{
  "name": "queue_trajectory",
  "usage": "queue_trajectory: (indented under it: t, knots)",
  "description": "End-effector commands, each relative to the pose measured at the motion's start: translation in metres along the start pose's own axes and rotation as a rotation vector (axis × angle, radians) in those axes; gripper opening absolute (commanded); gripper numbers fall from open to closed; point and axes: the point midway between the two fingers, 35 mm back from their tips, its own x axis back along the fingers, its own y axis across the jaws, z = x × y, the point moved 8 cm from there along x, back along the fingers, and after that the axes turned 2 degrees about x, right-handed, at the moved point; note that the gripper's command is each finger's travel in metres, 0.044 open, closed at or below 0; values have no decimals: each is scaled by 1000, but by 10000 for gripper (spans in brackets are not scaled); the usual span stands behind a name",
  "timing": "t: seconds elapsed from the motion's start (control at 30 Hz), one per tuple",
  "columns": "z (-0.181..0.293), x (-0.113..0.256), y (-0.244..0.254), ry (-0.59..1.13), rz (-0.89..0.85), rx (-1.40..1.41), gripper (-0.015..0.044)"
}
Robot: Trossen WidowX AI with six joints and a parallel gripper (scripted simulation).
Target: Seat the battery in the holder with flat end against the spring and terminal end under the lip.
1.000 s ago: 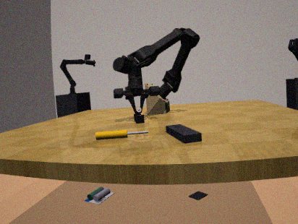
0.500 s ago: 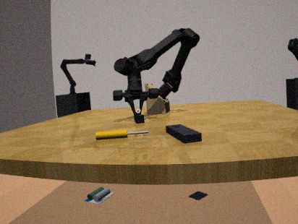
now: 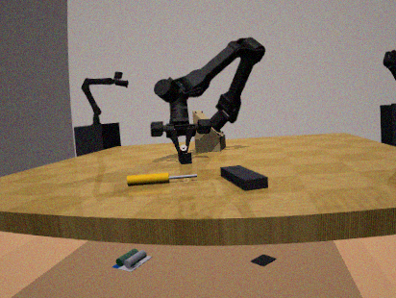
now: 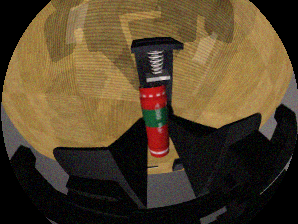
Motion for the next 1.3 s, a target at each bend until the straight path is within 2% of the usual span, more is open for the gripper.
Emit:
queue_trajectory:
  t: [0.0,0.37,1.27]
  knots:
    - [-2,0,-1,25,0,-1,64]
    - [-10,0,-5,75,-1,-3,64]
    - [-33,7,-7,71,-13,-6,64]
